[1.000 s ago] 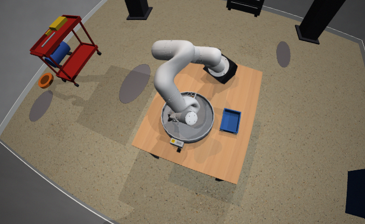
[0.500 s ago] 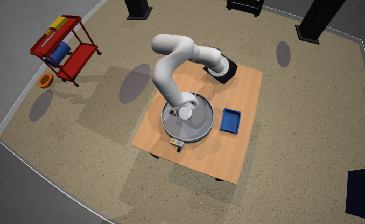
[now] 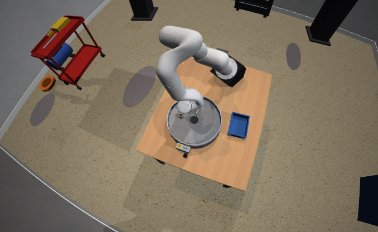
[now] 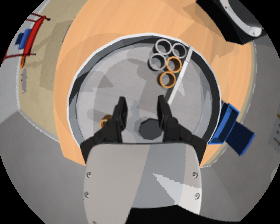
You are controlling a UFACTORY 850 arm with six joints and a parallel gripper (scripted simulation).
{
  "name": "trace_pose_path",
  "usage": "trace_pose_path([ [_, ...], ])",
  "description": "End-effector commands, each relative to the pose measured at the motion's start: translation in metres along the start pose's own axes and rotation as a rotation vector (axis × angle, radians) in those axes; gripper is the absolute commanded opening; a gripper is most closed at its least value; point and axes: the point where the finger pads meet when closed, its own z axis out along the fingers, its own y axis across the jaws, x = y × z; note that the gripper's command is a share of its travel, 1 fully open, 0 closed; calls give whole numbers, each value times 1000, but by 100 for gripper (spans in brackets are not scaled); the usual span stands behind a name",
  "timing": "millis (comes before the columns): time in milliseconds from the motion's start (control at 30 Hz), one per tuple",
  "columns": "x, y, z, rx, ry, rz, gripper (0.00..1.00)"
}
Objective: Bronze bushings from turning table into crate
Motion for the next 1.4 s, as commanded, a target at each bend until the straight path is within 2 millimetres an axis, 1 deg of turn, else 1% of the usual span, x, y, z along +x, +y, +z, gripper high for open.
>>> trace_pose_path([
  [0, 3, 11, 3, -77, -71, 131, 54],
  [233, 3, 16, 4, -137, -166, 328, 54],
  [433, 3, 12, 3, -169, -258, 520, 54],
  [500, 3, 12, 3, -169, -258, 520, 54],
  [600, 4, 5, 2, -176, -319, 648, 54],
  [900, 13, -19, -1, -157, -440, 911, 54],
  [1000, 16, -24, -1, -149, -461, 957, 54],
  [1367, 18, -27, -1, -143, -474, 985, 54],
])
